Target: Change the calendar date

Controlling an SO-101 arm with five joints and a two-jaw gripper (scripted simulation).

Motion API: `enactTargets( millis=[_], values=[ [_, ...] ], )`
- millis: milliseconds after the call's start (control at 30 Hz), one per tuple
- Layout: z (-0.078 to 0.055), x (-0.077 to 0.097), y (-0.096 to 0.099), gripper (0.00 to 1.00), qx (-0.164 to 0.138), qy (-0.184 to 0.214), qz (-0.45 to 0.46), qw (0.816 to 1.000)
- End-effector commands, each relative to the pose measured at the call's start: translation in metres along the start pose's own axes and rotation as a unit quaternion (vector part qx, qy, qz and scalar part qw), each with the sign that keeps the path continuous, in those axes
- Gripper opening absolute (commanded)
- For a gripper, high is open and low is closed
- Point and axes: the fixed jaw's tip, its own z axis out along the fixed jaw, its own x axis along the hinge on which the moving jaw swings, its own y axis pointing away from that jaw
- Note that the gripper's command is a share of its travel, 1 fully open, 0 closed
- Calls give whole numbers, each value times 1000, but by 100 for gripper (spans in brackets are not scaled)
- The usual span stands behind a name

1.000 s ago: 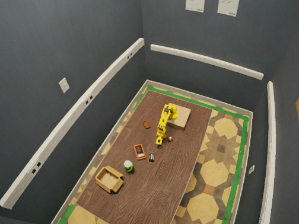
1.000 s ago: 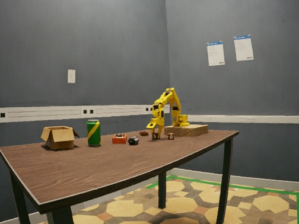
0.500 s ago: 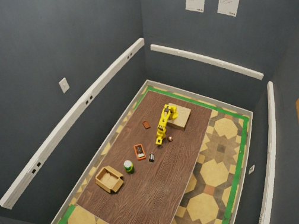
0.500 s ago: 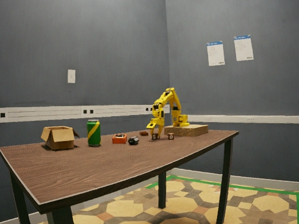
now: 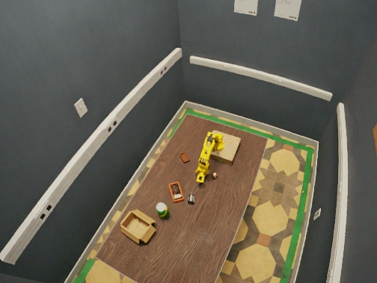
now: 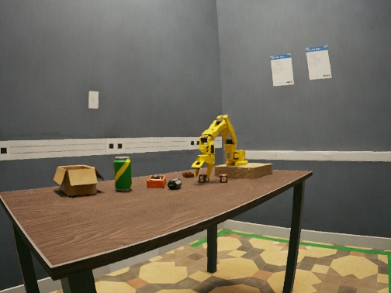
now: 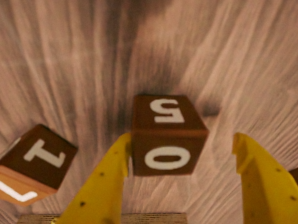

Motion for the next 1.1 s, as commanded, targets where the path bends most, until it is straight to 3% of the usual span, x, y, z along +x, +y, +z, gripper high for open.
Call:
enactTargets(
  millis=[0,300,867,1067],
  values=[
    [5,6,2,36,-2,14,3,1000],
    [0,5,2,36,-2,14,3,1000],
    [-48,3,2,36,-2,14,3,1000],
    [-55,4,2,36,-2,14,3,1000]
  ],
)
